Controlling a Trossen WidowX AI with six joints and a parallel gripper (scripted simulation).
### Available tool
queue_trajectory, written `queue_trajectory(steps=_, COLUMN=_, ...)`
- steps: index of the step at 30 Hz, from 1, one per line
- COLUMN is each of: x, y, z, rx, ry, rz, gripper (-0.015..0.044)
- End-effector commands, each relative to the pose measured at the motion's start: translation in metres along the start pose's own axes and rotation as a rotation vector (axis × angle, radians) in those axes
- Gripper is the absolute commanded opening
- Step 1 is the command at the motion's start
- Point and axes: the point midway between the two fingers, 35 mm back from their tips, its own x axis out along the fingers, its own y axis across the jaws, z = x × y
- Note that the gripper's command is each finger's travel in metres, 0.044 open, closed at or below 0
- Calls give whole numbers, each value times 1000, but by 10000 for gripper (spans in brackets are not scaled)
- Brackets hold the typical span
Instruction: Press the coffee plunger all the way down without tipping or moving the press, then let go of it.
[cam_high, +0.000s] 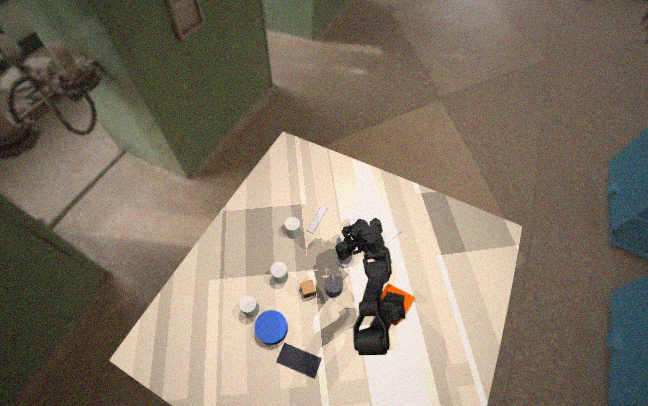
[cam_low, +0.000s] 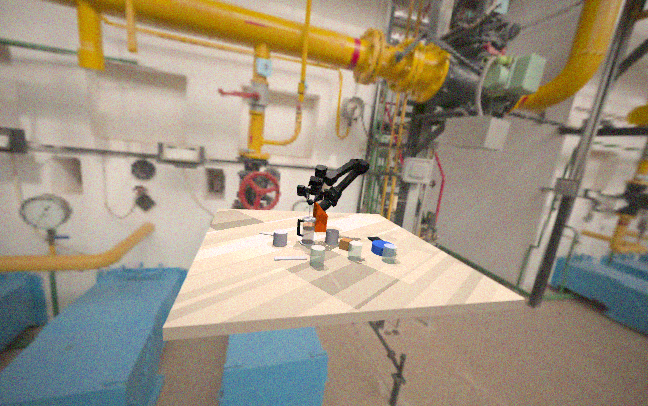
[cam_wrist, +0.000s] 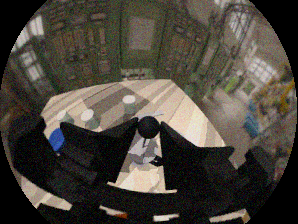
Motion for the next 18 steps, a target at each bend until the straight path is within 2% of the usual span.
queue_trajectory(steps=1, x=6, y=-3, z=-22, rx=20, ry=43, rz=-15, gripper=123)
queue_trajectory(steps=18, x=24, y=-1, z=-44, rx=22, ry=41, rz=-13, gripper=123)
